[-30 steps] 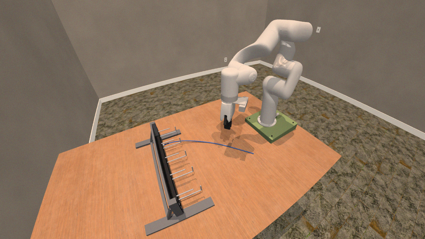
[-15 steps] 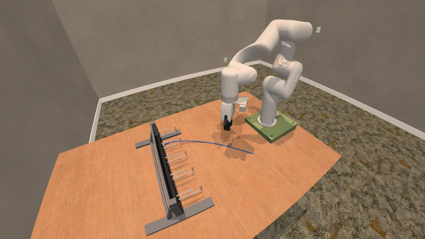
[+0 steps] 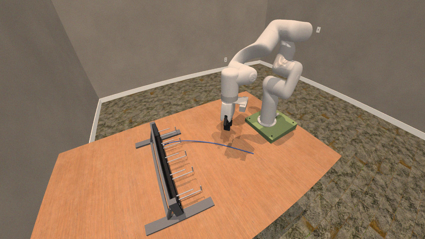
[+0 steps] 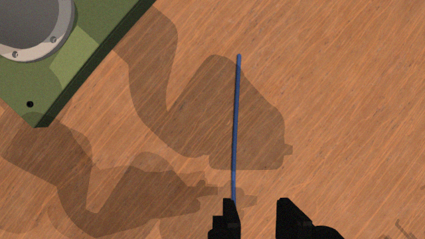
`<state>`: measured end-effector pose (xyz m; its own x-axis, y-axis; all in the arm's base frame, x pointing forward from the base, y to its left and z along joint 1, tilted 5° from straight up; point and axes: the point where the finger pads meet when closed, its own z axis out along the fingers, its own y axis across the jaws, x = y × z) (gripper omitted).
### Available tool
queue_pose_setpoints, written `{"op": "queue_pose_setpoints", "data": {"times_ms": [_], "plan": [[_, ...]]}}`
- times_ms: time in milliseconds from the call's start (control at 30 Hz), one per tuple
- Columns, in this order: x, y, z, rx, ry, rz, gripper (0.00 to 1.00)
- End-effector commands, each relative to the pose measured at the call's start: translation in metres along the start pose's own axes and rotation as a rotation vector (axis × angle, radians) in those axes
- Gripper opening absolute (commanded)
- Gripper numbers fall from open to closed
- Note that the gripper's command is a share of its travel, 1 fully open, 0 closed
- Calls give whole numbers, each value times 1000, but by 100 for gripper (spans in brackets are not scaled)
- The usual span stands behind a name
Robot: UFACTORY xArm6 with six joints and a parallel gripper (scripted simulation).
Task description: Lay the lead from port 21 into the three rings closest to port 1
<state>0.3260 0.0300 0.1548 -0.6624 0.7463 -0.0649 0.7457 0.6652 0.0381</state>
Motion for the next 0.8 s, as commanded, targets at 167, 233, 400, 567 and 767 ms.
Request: {"op": "queue_pose_setpoints", "data": {"times_ms": [167,233,400,567,767], "plan": [[-1,1,-1,-3,-2,0,33],[-1,1,0,-3,-2,0,33],[-1,1,4,-3,-2,0,33],[-1,1,12,-3,-2,0,33],[-1,1,30,-3,-2,0,33]]}}
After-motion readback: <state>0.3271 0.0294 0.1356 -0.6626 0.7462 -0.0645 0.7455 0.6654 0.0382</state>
